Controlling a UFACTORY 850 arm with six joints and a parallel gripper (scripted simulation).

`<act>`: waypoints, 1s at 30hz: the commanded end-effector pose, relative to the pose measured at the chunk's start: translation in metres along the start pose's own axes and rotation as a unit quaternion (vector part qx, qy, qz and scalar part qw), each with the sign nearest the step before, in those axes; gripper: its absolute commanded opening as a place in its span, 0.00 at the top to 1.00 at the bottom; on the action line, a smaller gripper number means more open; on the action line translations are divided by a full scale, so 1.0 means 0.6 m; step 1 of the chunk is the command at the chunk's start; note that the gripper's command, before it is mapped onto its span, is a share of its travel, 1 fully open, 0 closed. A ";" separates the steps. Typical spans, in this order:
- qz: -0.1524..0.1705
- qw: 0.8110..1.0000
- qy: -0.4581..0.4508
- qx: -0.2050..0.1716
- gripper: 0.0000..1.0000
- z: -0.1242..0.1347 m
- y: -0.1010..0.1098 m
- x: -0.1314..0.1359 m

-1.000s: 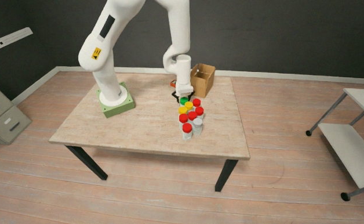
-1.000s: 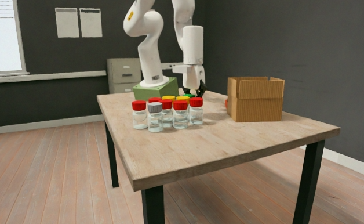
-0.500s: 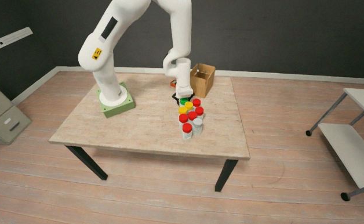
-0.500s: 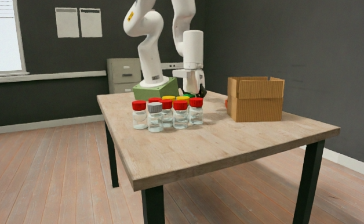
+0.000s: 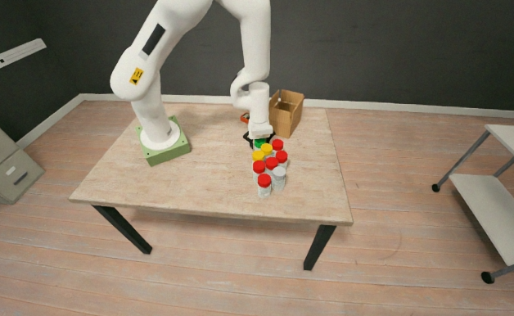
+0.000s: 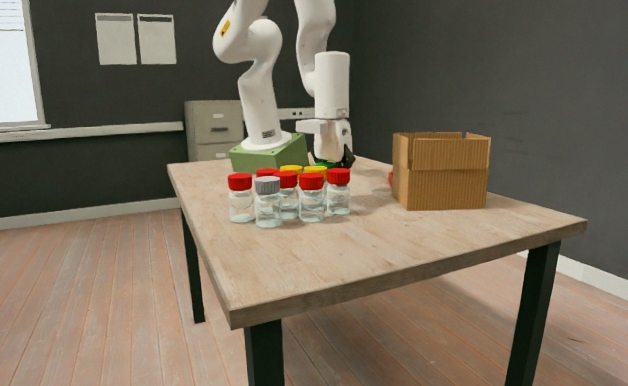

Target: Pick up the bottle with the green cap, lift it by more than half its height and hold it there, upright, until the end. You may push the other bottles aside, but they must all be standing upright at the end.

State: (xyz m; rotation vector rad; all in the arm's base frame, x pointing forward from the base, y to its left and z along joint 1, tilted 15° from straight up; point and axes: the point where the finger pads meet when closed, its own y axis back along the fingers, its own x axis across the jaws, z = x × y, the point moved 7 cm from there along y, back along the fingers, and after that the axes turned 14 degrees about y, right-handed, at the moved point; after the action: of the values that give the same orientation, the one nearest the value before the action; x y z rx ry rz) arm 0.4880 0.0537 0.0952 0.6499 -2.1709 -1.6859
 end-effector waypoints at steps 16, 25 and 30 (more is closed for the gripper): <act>-0.002 1.000 0.000 0.001 0.21 -0.021 -0.001 0.004; -0.002 1.000 0.000 0.001 0.21 -0.029 -0.002 0.007; -0.002 1.000 0.000 0.001 0.21 -0.031 -0.002 0.007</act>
State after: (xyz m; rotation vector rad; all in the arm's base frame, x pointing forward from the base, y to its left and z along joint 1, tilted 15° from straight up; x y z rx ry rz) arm 0.4931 0.0365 0.0976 0.6540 -2.1734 -1.6855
